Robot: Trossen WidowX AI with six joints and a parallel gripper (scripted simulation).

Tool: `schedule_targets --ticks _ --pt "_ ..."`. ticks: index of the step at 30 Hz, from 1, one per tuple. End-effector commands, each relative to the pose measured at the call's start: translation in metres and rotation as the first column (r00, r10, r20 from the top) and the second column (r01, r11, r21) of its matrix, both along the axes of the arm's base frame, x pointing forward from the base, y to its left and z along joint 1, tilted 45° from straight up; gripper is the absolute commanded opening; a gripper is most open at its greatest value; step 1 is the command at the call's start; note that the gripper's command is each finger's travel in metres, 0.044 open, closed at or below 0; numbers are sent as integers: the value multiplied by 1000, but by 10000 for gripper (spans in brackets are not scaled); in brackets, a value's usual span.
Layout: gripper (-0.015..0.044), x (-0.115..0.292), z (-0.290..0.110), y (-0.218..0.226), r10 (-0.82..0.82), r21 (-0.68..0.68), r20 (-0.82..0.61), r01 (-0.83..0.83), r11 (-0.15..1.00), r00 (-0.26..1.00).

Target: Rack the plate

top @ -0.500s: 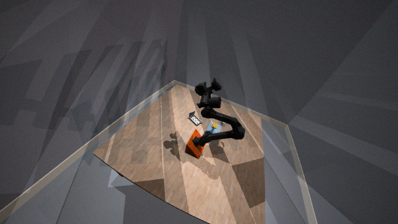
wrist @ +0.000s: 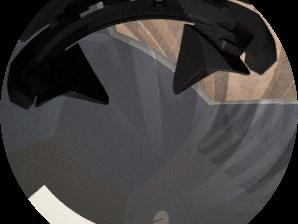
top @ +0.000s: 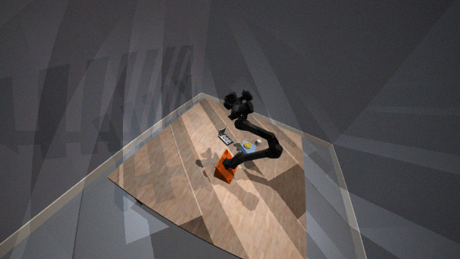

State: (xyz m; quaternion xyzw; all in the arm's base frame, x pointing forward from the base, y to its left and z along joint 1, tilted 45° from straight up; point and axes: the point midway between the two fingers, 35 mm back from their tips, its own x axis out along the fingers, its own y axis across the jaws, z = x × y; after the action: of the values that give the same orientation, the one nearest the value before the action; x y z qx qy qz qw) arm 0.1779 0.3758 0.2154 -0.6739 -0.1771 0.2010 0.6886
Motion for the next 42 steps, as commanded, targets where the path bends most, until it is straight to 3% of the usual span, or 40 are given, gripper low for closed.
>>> schedule_targets --ticks 1,11,22,32,42 --pt "400 22 -16 -1 -69 -11 -94 68 998 993" --pt "400 69 -54 -24 -265 -57 -300 260 964 916" --pt "400 110 -86 -73 -508 -131 -463 510 850 726" --pt "400 131 -101 -132 -700 -213 -536 726 654 472" --pt "400 138 -99 -197 -826 -288 -536 882 373 174"
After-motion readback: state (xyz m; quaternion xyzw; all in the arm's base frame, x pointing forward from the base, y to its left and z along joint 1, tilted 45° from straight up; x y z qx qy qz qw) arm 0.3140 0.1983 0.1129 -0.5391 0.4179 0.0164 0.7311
